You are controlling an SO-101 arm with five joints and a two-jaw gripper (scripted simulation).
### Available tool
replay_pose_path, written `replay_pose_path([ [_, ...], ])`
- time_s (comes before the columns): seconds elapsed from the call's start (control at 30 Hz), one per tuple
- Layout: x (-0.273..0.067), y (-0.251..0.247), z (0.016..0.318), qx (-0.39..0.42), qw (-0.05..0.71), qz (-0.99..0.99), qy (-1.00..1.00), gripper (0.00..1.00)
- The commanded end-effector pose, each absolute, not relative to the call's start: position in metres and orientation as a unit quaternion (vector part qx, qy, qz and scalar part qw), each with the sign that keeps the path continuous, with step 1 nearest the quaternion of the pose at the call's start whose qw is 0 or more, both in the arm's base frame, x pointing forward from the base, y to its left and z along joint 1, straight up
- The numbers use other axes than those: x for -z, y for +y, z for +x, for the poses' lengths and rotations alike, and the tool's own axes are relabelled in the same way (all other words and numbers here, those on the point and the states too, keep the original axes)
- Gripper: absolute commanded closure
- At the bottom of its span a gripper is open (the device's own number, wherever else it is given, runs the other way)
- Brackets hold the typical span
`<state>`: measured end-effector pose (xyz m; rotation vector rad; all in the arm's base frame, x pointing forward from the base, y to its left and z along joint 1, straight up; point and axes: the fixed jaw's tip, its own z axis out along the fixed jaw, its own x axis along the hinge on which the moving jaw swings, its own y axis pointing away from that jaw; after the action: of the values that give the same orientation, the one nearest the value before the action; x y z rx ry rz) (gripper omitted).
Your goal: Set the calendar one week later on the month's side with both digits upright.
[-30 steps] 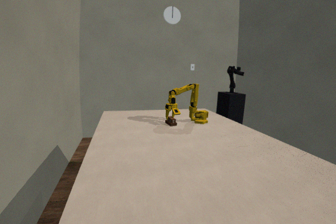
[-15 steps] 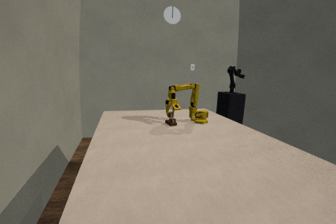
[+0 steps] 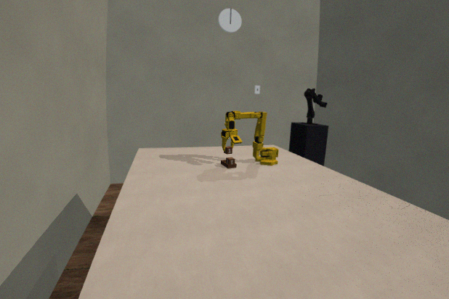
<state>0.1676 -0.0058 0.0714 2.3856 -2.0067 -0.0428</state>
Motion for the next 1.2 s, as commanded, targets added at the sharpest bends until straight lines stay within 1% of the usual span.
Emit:
replay_pose_path([
  [0.0, -0.081, -0.009, 0.174, -0.011, -0.009, 0.757, -0.653, 1.0],
  [0.3, -0.078, -0.04, 0.176, -0.012, -0.008, 0.698, -0.716, 1.0],
  [0.37, -0.078, -0.04, 0.176, -0.012, -0.008, 0.698, -0.716, 1.0],
  [0.53, -0.075, -0.071, 0.172, -0.013, -0.007, 0.634, -0.773, 1.0],
  [0.87, -0.066, -0.135, 0.145, -0.014, -0.005, 0.486, -0.874, 1.0],
  [0.93, -0.066, -0.135, 0.145, -0.014, -0.005, 0.486, -0.874, 1.0],
  [1.17, -0.062, -0.159, 0.126, -0.014, -0.003, 0.418, -0.908, 1.0],
])
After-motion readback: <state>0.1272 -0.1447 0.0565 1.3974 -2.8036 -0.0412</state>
